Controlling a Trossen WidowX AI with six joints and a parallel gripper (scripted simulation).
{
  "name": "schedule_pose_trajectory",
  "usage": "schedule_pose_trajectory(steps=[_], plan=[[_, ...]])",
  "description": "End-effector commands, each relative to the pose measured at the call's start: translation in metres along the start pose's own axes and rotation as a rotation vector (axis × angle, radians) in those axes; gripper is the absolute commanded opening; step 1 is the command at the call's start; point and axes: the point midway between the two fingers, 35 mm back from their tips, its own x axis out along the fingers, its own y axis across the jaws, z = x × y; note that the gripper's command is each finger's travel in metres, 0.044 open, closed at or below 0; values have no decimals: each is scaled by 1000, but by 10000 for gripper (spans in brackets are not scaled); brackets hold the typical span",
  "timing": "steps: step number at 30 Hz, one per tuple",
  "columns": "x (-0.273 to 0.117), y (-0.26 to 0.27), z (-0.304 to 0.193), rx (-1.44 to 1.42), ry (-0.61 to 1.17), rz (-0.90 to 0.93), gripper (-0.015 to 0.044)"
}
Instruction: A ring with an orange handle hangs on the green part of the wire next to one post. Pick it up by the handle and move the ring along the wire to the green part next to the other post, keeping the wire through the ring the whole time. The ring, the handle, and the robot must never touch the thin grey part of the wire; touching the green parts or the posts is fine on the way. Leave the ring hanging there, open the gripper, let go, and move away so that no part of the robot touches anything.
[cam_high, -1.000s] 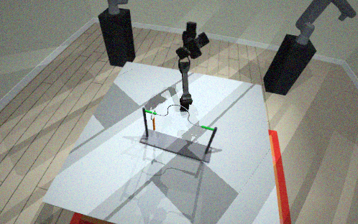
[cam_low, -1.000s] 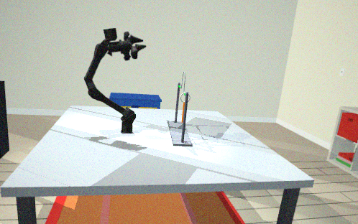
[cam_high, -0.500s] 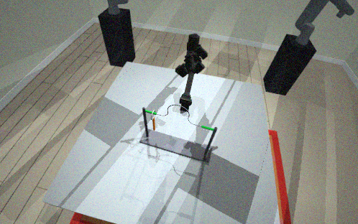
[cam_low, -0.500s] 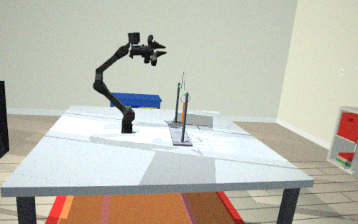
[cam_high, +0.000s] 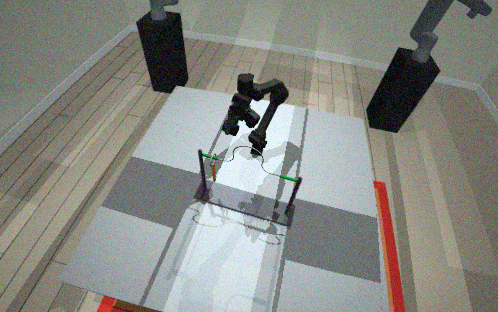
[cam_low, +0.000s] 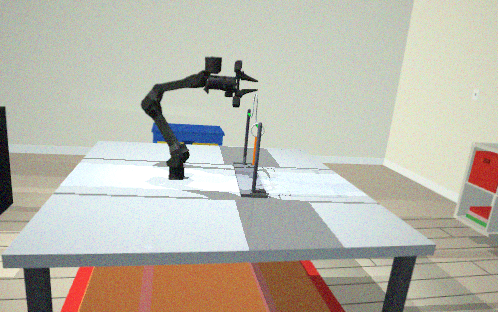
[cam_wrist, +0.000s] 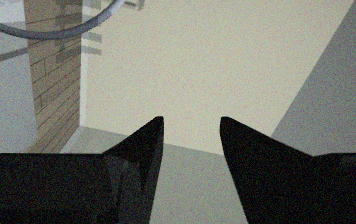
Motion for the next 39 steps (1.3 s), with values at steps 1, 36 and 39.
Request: schedule_pose_trajectory(steps=[1, 36, 39], plan=[[15, 41, -31, 130, 51, 37, 160], [-20, 288, -79, 909, 111, 119, 160], [-33, 309, -64, 1010, 79, 119, 160]])
